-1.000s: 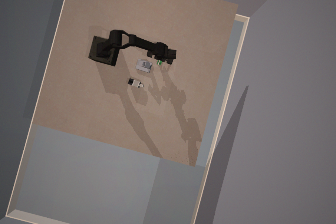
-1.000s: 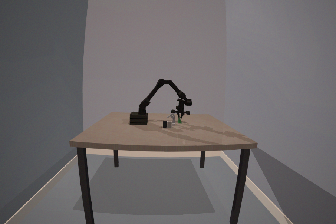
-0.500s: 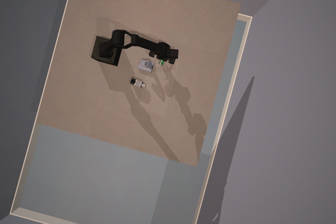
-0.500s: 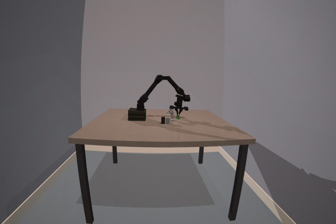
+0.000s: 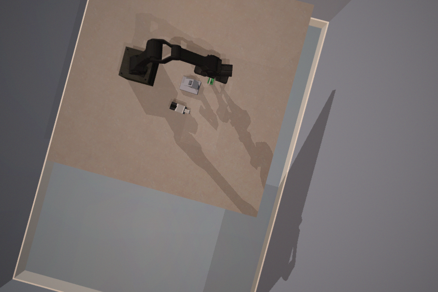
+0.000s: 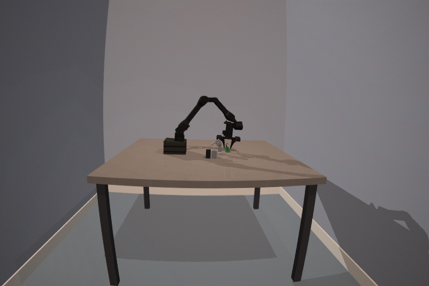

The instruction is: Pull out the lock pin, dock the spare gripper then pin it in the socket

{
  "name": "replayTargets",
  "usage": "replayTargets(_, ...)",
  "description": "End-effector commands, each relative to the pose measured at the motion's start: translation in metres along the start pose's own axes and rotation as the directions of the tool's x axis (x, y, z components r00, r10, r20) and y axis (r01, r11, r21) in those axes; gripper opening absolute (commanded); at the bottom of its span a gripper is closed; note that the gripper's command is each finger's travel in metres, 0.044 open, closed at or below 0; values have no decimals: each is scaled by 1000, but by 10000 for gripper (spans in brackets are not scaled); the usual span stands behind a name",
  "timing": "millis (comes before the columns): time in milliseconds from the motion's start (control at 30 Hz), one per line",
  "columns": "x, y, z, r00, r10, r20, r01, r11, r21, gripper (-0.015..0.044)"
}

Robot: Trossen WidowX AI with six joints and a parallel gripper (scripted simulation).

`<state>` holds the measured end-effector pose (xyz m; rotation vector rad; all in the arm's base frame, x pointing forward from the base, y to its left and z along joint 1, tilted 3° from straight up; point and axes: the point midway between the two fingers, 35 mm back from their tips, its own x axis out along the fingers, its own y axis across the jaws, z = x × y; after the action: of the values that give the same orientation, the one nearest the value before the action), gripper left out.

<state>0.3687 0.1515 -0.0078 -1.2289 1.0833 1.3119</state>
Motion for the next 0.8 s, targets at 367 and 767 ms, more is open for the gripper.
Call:
replayTargets(367, -21, 7, 0, 999, 31, -8, -31, 1000, 2, 440)
replayTargets(767, -40, 14, 0, 997, 70, -18, -70, 998, 5, 440)
